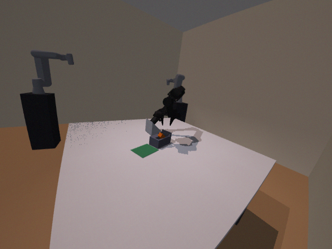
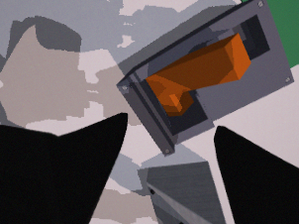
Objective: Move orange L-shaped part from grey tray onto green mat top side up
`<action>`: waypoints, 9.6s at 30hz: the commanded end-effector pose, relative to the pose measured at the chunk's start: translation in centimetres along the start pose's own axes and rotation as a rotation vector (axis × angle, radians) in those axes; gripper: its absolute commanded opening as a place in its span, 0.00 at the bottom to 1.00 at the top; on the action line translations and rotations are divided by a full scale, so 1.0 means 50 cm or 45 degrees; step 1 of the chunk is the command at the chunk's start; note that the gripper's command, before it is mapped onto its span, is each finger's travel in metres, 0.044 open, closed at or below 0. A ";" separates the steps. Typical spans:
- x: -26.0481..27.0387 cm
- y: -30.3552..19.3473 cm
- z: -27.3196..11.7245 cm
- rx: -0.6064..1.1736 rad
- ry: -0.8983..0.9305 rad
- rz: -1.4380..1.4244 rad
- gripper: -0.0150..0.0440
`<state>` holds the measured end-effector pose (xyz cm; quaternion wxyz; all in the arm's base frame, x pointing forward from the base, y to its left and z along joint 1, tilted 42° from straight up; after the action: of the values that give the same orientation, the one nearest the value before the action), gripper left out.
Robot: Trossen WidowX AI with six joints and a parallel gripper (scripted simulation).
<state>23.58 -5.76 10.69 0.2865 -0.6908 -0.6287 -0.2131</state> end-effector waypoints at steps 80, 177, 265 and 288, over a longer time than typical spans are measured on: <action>-0.074 0.065 0.149 -0.007 -0.012 1.142 0.44; -0.203 0.129 -0.026 -0.004 -0.015 1.154 0.25; -0.368 0.217 0.133 -0.010 -0.016 1.150 0.25; -0.368 0.217 0.131 -0.012 -0.021 1.143 0.39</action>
<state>31.74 -15.67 -7.63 0.3424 -0.8981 -0.2681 -0.0649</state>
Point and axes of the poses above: the point midway between the two fingers, 35 mm back from their tips, its own z axis out along the fingers, its own x axis across the jaws, y = z × x, the point moved 5 cm from there along -z, back along the fingers, and after that the axes turned 5 degrees about -z, right-handed, at the moved point
